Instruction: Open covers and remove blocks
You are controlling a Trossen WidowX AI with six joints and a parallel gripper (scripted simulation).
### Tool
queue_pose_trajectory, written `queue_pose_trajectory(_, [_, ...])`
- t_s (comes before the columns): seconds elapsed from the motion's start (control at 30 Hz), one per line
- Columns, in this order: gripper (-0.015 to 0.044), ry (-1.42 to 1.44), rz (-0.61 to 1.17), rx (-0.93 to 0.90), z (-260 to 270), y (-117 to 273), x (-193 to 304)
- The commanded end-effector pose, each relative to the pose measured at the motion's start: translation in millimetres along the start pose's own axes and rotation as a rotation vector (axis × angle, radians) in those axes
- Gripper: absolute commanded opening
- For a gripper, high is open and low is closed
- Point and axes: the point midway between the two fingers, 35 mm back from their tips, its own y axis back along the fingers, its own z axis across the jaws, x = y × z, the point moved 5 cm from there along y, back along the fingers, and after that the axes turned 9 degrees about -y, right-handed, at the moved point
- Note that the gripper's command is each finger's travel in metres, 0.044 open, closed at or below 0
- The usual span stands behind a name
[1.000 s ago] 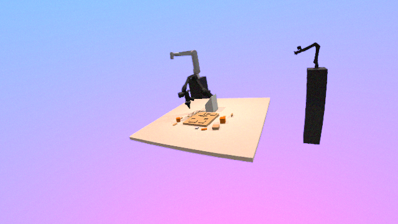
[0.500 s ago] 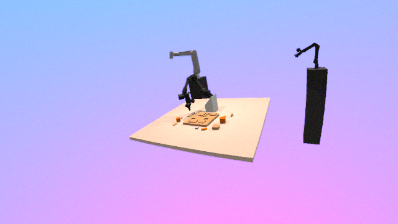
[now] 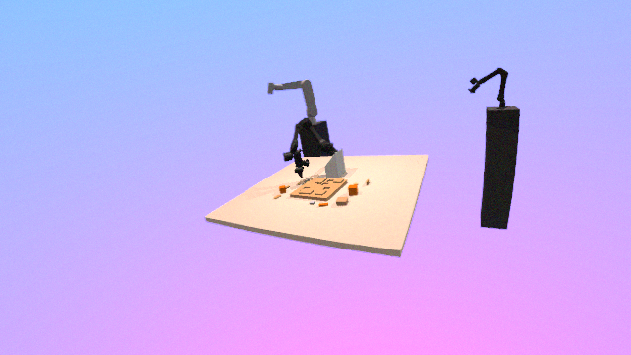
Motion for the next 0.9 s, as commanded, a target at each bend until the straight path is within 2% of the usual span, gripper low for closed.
queue_pose_trajectory(0.0, [0.008, 0.009, -0.01, -0.003, 2, -9, -4])
queue_pose_trajectory(0.57, [0.008, 0.012, -0.001, -0.006, 8, -35, -5])
queue_pose_trajectory(0.87, [0.008, 0.012, -0.001, -0.006, 8, -36, -5])
